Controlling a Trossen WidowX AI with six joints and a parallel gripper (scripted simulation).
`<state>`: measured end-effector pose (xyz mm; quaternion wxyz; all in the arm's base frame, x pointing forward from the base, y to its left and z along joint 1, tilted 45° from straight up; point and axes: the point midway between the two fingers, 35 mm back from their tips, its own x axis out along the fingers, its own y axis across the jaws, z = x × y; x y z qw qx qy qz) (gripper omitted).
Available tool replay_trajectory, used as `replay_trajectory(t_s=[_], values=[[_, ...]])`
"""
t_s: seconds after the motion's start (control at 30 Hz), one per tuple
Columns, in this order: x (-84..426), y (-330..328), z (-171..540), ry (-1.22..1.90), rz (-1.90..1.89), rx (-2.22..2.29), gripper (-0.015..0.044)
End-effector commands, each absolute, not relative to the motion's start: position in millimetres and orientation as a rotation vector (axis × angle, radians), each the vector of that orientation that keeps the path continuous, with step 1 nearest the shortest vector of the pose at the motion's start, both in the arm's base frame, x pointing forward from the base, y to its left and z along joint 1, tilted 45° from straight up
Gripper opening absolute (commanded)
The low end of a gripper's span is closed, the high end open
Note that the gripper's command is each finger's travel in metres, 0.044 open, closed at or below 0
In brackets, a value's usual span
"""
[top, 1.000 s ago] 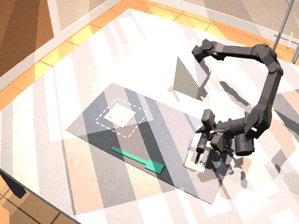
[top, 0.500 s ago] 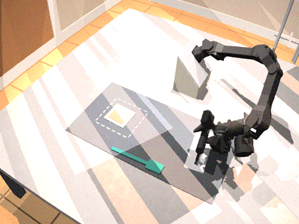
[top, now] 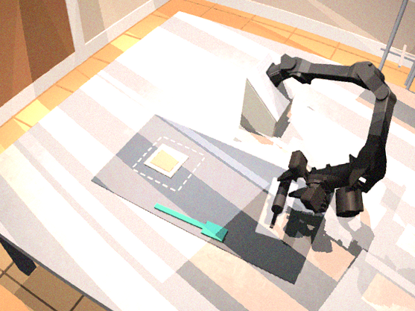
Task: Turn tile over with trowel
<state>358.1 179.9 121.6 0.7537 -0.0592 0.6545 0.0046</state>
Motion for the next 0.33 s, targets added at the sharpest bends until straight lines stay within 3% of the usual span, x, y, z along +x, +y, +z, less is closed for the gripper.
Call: replay_trajectory(t_s=[0.0, 0.17, 0.3], values=[[355.9, 180.5, 145.7, 1.414, 0.010, -0.120, 0.0300], [353.1, 178.9, 154.5, 1.415, 0.010, -0.120, 0.0300], [331.8, 140.7, 172.8, 1.417, 0.011, -0.123, 0.0300]])
